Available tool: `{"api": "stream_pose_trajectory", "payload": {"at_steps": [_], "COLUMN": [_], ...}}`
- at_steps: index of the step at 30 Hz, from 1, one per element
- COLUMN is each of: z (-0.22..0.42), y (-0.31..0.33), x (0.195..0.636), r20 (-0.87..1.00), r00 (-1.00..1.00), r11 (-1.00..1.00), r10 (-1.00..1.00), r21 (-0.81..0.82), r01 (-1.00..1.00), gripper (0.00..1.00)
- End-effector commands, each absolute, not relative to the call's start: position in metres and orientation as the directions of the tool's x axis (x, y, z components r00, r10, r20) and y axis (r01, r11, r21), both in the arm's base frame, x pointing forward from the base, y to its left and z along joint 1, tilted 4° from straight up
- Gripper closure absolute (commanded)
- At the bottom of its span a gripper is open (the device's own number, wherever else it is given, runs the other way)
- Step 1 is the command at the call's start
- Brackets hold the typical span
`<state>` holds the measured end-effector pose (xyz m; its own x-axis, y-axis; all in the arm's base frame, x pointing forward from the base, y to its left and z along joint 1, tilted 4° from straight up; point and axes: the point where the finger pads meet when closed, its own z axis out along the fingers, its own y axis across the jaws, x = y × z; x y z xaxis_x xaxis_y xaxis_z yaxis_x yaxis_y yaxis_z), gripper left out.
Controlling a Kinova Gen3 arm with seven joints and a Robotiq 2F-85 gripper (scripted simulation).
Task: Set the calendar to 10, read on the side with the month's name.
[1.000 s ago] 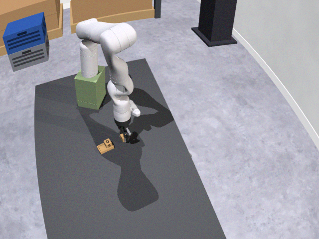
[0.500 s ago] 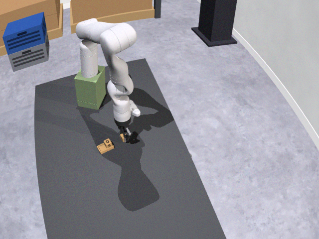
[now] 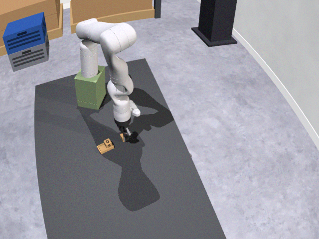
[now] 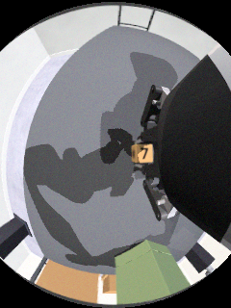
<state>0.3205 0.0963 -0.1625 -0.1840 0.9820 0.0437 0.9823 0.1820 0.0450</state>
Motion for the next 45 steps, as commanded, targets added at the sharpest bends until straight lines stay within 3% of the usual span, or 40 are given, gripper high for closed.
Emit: {"api": "stream_pose_trajectory", "payload": {"at_steps": [1,28,45], "z": [-0.163,-0.162,-0.088], "y": [0.097,0.097,0.093], "x": [0.323,0.322,0.316], "r20": [0.045,0.045,0.046], "r00": [-0.194,-0.194,-0.197], "r11": [0.192,0.192,0.195], "r10": [0.98,0.98,0.979], "r21": [0.052,0.05,0.042], "r01": [0.98,0.98,0.98], "gripper": [0.74,0.74,0.74]}}
